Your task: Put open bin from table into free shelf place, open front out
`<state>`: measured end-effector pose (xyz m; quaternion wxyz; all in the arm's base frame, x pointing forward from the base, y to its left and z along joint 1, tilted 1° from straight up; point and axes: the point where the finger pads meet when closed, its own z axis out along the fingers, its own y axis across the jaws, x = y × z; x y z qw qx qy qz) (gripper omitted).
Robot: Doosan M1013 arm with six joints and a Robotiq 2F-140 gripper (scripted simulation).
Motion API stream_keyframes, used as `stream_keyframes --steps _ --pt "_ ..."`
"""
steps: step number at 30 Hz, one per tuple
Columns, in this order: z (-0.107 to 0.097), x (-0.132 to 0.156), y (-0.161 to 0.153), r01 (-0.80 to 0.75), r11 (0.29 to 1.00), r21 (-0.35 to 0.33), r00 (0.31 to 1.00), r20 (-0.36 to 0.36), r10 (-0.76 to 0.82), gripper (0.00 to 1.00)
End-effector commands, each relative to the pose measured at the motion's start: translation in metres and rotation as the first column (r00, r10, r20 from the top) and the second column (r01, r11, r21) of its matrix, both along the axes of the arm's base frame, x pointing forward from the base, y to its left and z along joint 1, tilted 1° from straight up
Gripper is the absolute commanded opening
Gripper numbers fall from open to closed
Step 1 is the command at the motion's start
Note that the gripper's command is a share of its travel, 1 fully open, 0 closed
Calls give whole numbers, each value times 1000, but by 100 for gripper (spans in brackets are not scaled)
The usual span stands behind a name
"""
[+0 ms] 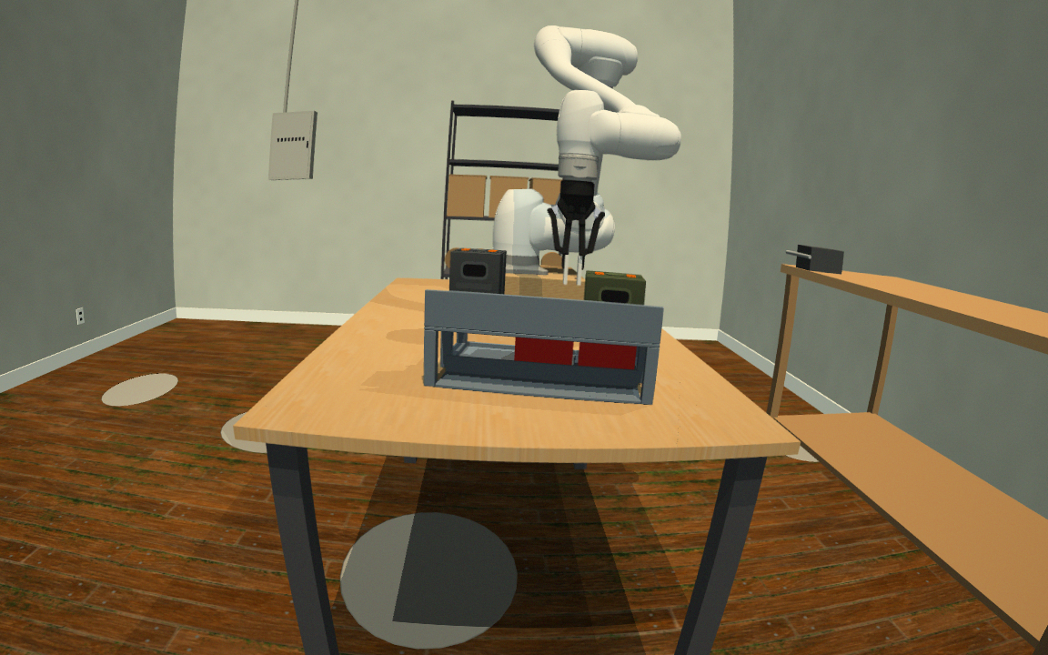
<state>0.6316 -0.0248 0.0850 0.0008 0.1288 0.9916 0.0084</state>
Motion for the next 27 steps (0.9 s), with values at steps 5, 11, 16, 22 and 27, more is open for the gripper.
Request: stream_keyframes --steps 5,11,16,22,27 --pt "-14 0 0 0 1000 0 1000 0 0 15" --pt "-22 0 0 0 1000 0 1000 0 0 15" --pt "-31 0 0 0 1000 0 1000 0 0 15" --pt "-39 1 0 0 1000 0 1000 0 0 15" --pt "-42 1 0 0 1000 0 1000 0 0 15"
